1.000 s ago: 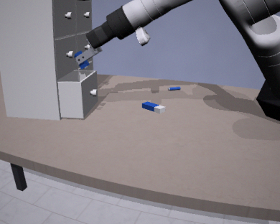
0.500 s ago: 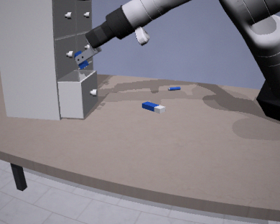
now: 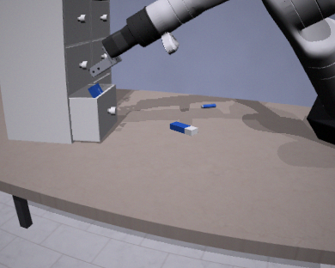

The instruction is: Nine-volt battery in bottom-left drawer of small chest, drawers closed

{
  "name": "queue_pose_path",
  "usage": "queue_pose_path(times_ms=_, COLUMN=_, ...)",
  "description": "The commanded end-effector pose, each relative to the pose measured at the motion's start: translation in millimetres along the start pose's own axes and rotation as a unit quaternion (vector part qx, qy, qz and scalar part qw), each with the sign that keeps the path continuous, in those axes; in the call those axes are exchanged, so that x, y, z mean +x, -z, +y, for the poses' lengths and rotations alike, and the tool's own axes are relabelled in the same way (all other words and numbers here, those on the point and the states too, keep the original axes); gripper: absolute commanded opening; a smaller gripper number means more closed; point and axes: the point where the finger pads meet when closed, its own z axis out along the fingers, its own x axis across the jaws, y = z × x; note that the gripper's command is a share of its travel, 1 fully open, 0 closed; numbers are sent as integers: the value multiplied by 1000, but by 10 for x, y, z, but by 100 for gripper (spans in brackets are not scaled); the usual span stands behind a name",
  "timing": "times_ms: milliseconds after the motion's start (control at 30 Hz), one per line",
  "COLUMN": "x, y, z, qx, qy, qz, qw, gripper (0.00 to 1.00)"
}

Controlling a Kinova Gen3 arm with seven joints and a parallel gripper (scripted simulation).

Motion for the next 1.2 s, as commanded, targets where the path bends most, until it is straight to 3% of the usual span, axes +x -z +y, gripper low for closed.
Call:
queue_pose_path(times_ms=0, x=13, y=-2, z=12, qx=-1, qy=0, qz=0, qw=1000, gripper=69)
queue_pose_path(times_ms=167, x=13, y=-2, z=12, qx=-1, qy=0, qz=0, qw=1000, gripper=81)
queue_pose_path(times_ms=200, x=13, y=-2, z=12, qx=-1, qy=0, qz=0, qw=1000, gripper=100)
queue_pose_path(times_ms=767, x=17, y=5, z=7, qx=-1, qy=0, qz=0, qw=1000, gripper=100)
queue_pose_path(times_ms=1167, x=28, y=133, z=-60, qx=0, qy=-1, qz=1, qw=1000, gripper=100)
